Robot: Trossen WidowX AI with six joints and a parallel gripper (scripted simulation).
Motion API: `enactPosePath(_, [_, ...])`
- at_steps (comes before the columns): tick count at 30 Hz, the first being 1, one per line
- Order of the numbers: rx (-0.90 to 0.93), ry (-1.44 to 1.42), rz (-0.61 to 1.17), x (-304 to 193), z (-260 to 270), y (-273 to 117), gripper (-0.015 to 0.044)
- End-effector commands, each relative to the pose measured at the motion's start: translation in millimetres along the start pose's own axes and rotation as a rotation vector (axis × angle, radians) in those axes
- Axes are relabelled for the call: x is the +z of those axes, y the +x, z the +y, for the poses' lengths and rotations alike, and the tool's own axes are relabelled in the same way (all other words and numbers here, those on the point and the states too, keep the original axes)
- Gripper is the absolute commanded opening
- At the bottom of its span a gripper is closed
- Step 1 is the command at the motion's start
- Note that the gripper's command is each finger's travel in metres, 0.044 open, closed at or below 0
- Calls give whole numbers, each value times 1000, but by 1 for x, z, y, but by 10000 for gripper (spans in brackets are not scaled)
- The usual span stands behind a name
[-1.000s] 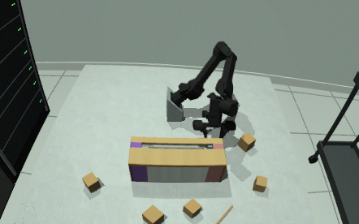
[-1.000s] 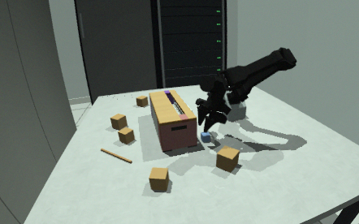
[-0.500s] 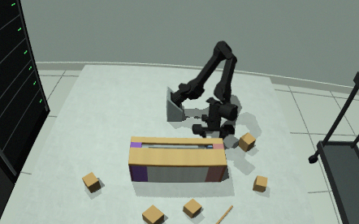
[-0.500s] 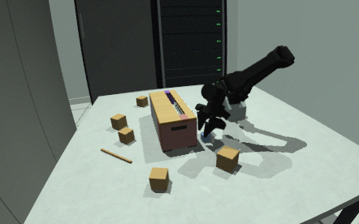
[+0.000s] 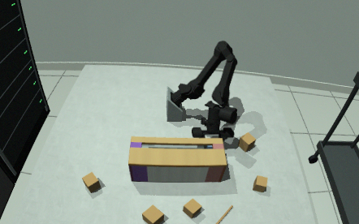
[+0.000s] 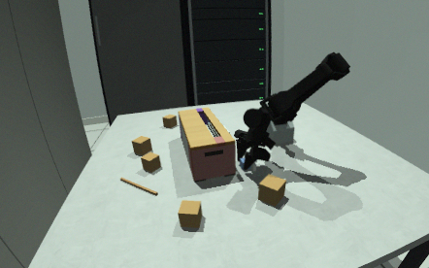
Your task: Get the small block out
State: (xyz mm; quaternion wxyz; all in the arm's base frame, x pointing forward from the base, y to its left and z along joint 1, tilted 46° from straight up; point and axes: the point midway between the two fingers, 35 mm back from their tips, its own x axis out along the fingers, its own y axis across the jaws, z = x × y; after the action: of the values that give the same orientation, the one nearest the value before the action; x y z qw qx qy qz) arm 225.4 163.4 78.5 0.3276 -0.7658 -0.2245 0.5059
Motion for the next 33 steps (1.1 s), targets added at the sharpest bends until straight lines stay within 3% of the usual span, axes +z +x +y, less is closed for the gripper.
enactPosePath(1, [5, 8, 0, 3, 2, 4, 259])
enactPosePath(8, [5, 8, 0, 3, 2, 4, 75])
enactPosePath(11, [5, 8, 0, 3, 2, 4, 55])
enactPosePath(13, [6, 8, -1, 2, 2, 1, 2])
enactPosePath(27, [6, 1, -1, -22, 1, -51, 0])
enactPosePath(33, [5, 29, -1, -23, 2, -54, 0])
